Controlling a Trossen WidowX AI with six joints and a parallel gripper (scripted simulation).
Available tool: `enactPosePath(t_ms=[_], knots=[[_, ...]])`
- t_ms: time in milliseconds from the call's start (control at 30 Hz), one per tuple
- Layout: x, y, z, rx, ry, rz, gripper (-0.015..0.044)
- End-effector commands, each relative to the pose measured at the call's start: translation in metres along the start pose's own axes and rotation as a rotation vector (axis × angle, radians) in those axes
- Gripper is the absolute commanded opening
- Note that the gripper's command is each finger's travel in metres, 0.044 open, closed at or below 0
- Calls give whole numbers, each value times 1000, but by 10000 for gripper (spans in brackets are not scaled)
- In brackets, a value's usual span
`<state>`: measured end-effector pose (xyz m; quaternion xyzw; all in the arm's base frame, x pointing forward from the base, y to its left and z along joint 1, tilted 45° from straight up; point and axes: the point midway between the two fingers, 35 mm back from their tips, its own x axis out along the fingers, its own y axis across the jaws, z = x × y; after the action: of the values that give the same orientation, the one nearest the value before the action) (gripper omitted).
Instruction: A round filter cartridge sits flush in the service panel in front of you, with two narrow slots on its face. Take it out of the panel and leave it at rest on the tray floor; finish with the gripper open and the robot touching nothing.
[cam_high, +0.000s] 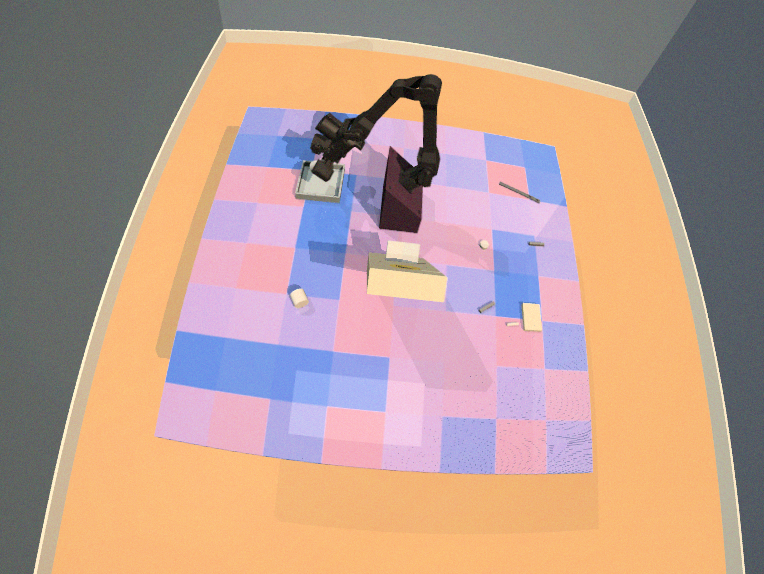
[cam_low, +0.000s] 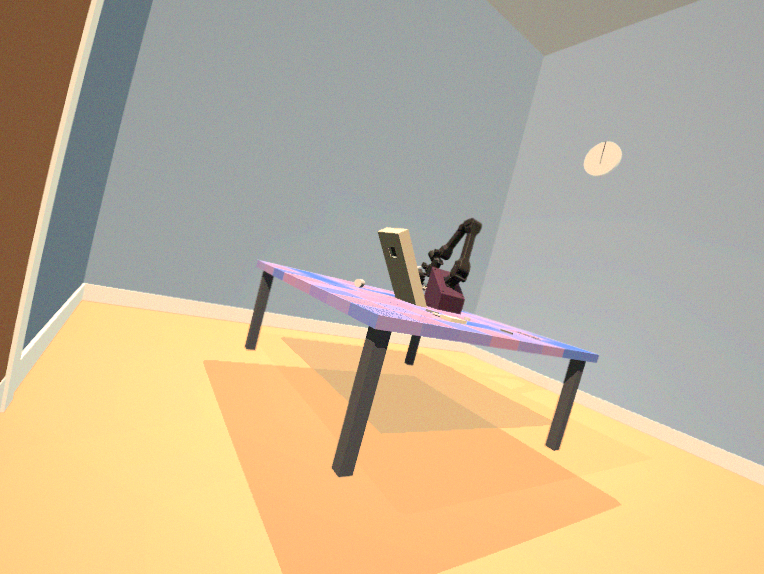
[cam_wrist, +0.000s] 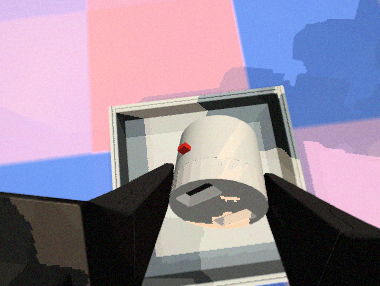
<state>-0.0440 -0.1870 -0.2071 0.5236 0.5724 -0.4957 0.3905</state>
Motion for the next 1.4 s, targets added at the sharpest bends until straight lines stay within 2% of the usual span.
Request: enactPosePath(t_ms=[0, 233, 433, 1000, 1167, 1367], knots=[[15, -1, -13, -6, 11, -4, 0], [36, 0, -29, -6, 12, -5, 0], [38, 0, -31, -6, 12, -5, 0], [36, 0, -28, 0, 10, -1, 440], [30, 0, -23, 0, 10, -1, 440], [-23, 1, 8, -1, 10, 1, 440]])
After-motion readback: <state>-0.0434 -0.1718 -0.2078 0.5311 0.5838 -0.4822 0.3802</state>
